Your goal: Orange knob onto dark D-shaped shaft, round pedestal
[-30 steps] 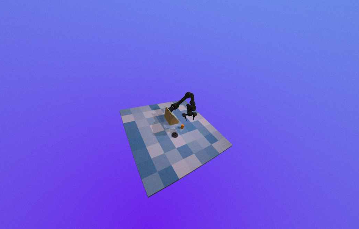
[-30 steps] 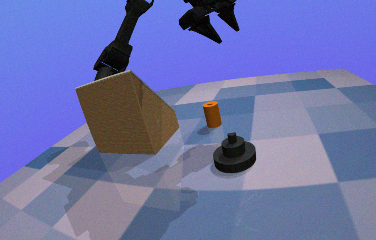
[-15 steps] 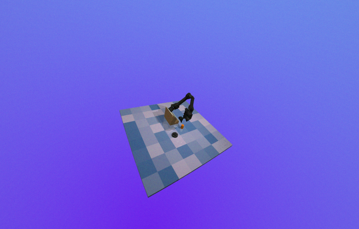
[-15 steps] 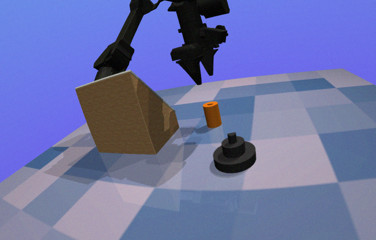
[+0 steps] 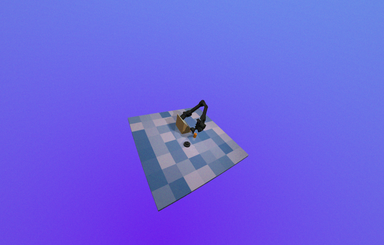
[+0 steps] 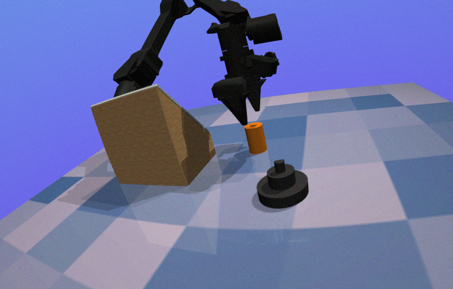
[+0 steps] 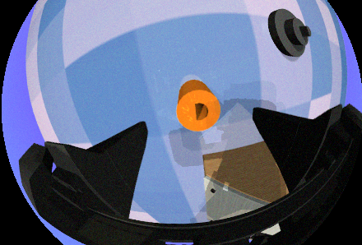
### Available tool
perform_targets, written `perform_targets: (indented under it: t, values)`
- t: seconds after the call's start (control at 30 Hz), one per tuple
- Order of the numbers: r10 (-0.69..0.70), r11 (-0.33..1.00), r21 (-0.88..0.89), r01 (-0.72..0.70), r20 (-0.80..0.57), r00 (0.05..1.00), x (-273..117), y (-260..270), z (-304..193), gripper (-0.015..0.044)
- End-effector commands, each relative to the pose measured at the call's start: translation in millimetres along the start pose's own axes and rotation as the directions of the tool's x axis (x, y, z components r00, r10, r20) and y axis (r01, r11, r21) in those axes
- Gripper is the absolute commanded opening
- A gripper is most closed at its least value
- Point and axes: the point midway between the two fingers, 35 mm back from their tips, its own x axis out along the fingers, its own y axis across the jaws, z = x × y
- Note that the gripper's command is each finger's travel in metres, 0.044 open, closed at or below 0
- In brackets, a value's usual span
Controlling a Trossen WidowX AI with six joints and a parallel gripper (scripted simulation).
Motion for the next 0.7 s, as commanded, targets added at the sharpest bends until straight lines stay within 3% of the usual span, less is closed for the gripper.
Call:
perform_targets:
  t: [0.0, 0.67]
  values:
    - [-0.003, 1.0, 0.005, 0.003, 0.0, 1.0, 5.3, -0.8, -0.3, 0.044]
    - [-0.008, 1.0, 0.003, 0.008, -0.002, 1.0, 37.7, -1.6, 1.1, 0.044]
